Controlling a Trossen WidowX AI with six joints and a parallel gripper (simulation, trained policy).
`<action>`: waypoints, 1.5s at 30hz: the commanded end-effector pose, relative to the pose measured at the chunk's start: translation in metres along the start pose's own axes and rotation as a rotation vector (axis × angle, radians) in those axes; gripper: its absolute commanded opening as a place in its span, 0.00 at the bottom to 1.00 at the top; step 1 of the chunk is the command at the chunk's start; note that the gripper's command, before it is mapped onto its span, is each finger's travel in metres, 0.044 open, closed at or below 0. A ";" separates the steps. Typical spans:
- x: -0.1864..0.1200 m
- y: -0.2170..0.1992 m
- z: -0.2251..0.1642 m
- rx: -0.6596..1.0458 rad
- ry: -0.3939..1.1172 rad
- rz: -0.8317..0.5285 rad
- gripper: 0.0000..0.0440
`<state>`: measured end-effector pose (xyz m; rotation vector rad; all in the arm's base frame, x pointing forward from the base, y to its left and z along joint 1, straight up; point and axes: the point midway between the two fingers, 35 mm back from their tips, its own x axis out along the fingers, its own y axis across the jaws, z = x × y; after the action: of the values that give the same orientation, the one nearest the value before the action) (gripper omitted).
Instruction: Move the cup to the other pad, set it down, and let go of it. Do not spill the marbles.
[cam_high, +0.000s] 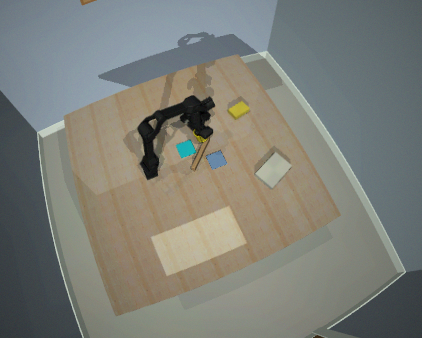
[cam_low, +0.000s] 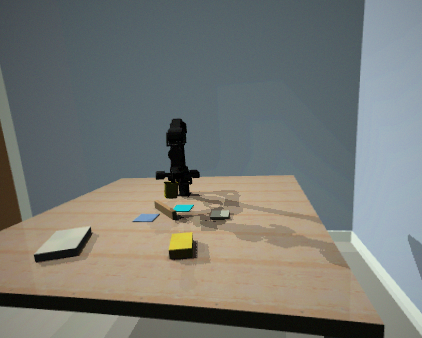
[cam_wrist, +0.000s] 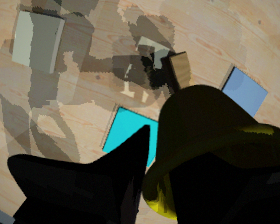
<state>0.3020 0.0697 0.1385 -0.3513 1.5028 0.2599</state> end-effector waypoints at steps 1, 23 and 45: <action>0.003 0.006 -0.005 0.002 0.004 0.001 0.00; 0.036 0.032 -0.039 0.036 -0.008 -0.014 0.00; 0.072 0.042 -0.070 0.081 -0.020 -0.023 0.10</action>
<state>0.2265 0.0807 0.0644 -0.3032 1.4856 0.1943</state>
